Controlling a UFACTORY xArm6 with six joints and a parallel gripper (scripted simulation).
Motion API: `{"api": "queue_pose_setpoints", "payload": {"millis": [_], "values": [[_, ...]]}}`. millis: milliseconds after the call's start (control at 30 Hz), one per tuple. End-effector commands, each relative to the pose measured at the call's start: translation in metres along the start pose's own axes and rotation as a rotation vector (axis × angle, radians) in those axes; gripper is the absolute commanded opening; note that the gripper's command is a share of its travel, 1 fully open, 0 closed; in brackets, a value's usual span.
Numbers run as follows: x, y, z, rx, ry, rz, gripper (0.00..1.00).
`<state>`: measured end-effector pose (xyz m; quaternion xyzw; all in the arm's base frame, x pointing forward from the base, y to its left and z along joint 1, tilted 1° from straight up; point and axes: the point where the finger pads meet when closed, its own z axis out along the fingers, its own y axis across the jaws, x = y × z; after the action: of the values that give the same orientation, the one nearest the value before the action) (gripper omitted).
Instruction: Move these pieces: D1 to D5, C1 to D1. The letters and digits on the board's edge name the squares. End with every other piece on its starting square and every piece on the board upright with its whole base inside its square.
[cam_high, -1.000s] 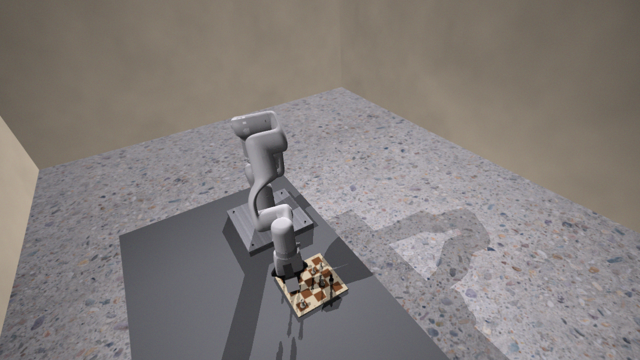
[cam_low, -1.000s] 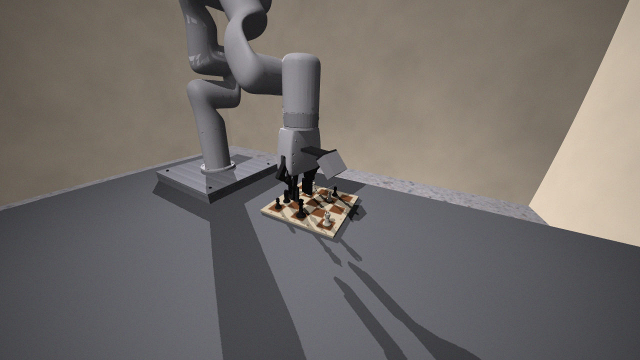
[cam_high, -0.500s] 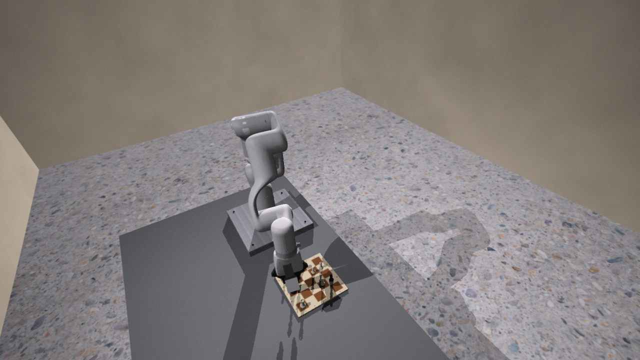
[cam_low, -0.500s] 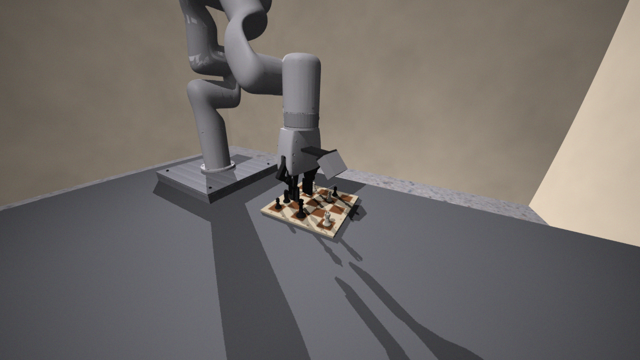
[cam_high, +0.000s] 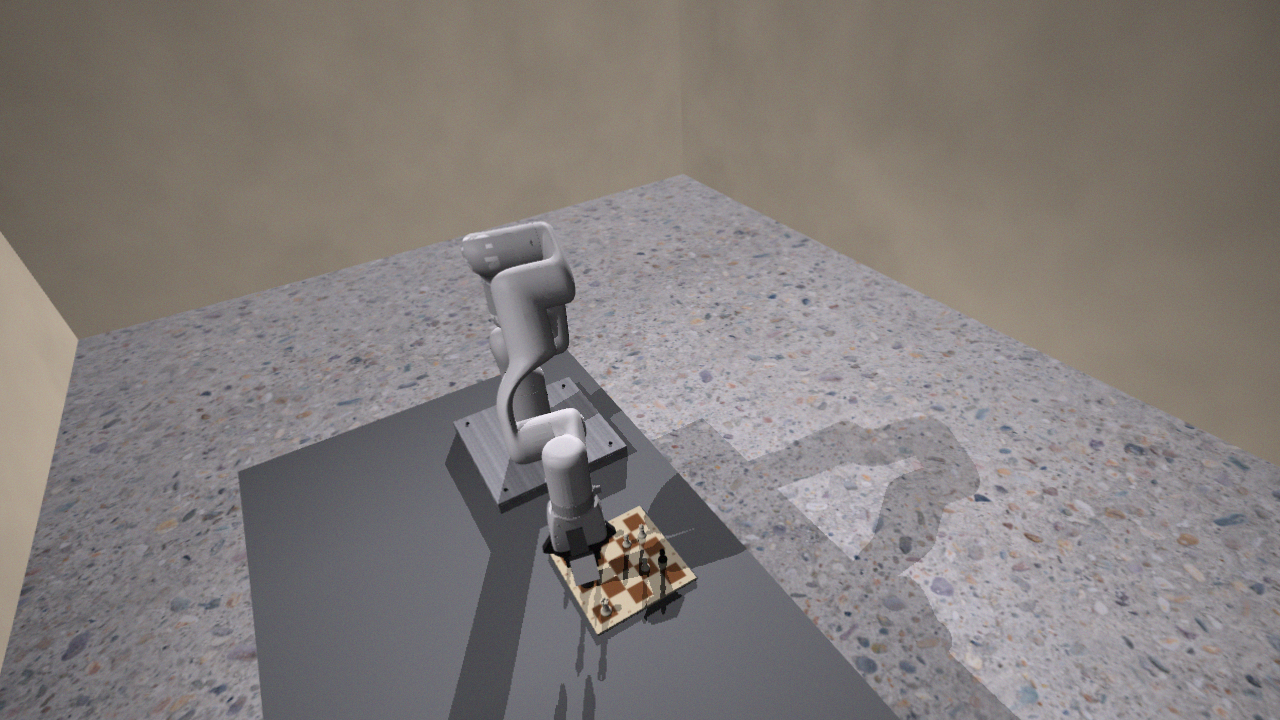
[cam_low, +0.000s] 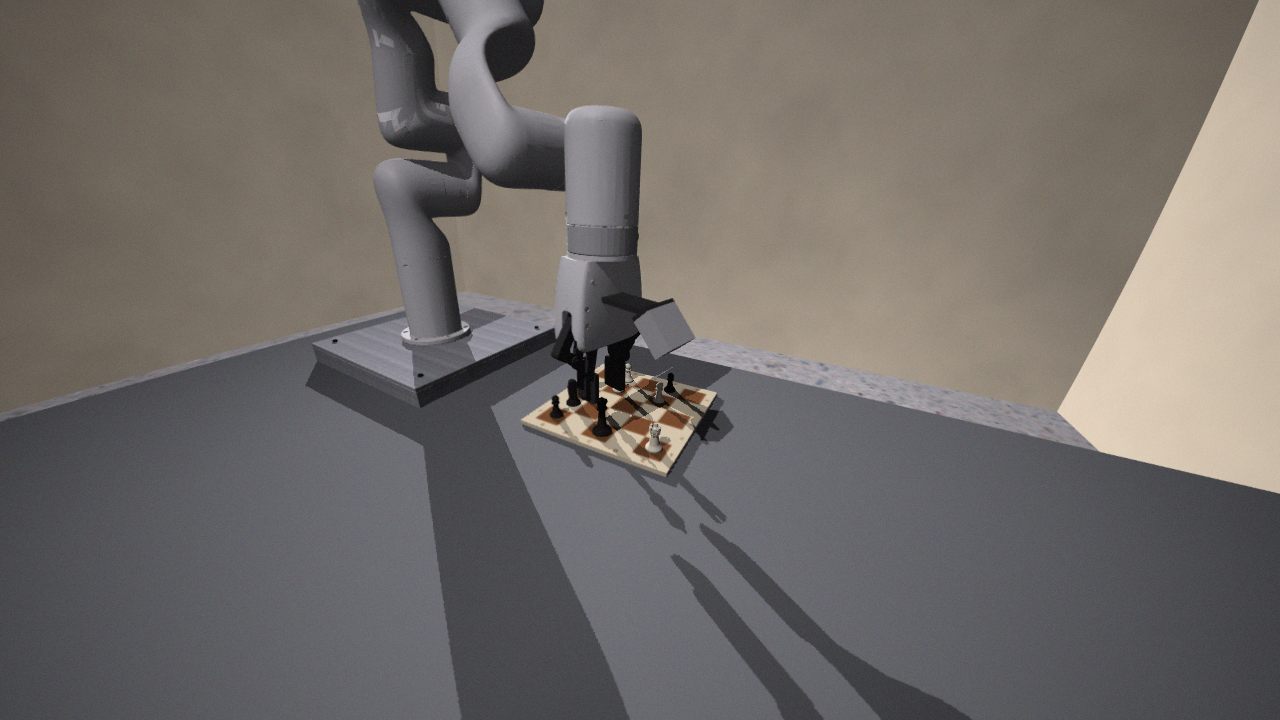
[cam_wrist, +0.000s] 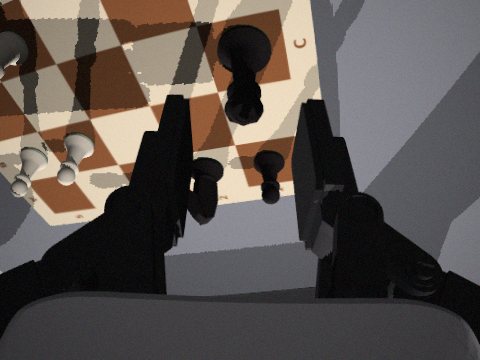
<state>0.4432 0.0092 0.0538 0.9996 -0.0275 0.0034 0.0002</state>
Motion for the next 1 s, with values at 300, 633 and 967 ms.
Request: {"api": "queue_pose_setpoints", "payload": {"millis": [300, 633, 967], "values": [[0.002, 0.0, -0.001, 0.0, 0.004, 0.0, 0.42], [0.002, 0.0, 0.005, 0.0, 0.004, 0.0, 0.42], [0.002, 0.0, 0.023, 0.0, 0.004, 0.0, 0.42]]}}
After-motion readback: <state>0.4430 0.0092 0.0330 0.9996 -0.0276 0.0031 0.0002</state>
